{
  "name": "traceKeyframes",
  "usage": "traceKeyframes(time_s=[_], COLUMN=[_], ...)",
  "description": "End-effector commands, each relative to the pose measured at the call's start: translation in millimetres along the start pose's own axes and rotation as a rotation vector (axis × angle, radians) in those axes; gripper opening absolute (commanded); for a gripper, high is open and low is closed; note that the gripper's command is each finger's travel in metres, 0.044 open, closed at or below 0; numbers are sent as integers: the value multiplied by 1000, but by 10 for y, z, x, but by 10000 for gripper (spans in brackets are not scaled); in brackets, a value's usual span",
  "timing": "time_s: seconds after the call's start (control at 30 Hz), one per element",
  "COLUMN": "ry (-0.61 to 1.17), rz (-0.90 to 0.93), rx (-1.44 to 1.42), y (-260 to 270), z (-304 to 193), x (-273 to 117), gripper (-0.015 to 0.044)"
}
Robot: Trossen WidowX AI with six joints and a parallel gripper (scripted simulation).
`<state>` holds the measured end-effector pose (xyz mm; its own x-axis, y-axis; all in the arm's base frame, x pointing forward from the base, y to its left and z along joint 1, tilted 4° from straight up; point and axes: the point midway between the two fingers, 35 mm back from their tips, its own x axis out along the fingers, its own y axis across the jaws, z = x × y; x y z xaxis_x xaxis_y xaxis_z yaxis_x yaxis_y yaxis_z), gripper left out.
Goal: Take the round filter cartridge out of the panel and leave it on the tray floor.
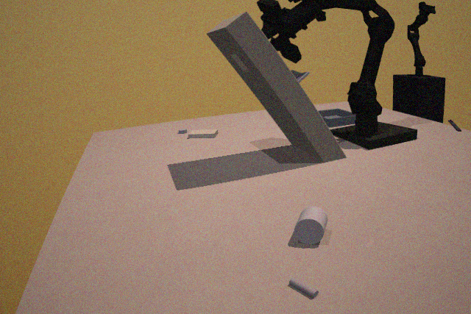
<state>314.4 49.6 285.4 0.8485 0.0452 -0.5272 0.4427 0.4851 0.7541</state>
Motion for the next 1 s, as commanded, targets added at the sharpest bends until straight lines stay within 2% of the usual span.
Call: traceKeyframes(time_s=[0.0,0.2,0.27,0.43,0.97], ry=[1,1,1,2,5], rz=[-2,-2,-2,-5,-7], rx=[0,0,0,-68,-617], y=[-2,-2,-2,1,4], z=[-3,-3,-3,-6,-10], x=[7,7,7,58,123], gripper=[94,54,1,0,0])
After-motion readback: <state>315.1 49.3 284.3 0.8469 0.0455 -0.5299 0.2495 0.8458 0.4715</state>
